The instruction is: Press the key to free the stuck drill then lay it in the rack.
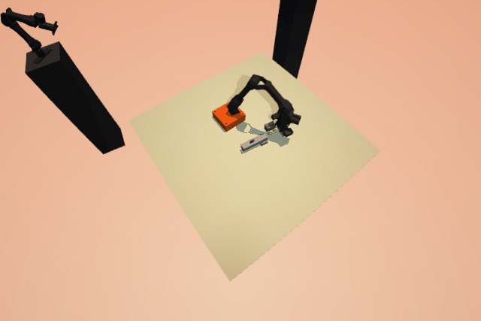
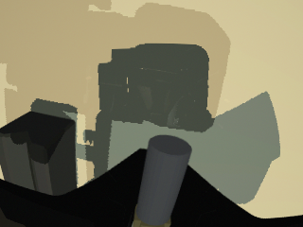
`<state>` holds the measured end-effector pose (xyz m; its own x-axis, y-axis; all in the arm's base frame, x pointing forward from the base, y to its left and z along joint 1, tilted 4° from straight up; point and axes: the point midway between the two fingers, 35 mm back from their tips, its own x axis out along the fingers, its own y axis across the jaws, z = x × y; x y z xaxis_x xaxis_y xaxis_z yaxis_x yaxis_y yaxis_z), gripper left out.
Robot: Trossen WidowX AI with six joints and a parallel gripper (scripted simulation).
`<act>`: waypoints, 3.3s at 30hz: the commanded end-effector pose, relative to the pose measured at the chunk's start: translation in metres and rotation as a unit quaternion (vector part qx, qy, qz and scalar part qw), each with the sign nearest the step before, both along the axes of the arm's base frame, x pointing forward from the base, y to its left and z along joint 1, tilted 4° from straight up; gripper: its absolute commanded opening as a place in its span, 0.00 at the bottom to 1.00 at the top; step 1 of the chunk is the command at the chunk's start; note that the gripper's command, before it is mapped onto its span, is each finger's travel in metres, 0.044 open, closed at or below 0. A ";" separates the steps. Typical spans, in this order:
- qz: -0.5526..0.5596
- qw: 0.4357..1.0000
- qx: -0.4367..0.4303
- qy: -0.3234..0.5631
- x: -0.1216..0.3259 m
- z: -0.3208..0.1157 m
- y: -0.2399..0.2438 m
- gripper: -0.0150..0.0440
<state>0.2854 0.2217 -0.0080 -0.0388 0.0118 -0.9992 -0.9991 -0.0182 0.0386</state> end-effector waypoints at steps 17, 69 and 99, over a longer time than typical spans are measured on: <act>-0.001 1.000 0.001 0.000 0.000 0.012 -0.001 0.25; -0.001 1.000 0.001 0.000 -0.017 0.032 0.001 0.25; -0.001 1.000 0.002 0.002 -0.074 0.029 0.013 0.25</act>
<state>0.2177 0.2340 0.0210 -0.0414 0.0133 -0.9991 -0.9989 -0.0209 0.0411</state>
